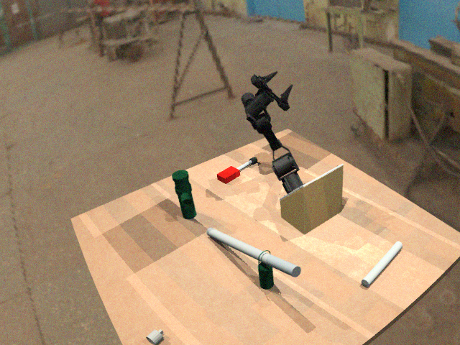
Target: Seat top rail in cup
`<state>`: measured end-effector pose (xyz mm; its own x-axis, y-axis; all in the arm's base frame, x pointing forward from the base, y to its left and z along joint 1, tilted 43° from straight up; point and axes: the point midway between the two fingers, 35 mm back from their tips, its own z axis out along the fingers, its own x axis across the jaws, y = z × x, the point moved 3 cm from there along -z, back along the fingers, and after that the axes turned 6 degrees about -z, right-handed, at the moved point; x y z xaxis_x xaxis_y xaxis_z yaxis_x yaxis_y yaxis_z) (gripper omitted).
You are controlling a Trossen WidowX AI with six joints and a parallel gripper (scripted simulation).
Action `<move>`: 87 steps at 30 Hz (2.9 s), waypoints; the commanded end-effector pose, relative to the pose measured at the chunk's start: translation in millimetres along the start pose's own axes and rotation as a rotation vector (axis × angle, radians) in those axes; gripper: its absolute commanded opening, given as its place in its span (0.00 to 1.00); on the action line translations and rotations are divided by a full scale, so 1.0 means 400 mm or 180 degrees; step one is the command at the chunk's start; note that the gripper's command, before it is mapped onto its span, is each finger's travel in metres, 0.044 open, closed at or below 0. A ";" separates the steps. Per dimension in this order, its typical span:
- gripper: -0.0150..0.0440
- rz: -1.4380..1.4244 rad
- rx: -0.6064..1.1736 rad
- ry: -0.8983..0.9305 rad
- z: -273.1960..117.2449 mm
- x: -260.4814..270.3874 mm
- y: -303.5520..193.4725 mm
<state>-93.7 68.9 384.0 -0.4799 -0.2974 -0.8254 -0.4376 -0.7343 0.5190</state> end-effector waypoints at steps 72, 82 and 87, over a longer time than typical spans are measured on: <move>1.00 0.1787 0.9532 -0.0402 -0.927 -0.117 -0.576; 1.00 0.1527 0.9326 0.1632 -0.976 -0.150 -0.470; 1.00 0.1527 0.9326 0.1632 -0.976 -0.150 -0.470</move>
<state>311.8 2.6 230.6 -0.7786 -0.1991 -0.5951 0.2626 0.7579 -0.5972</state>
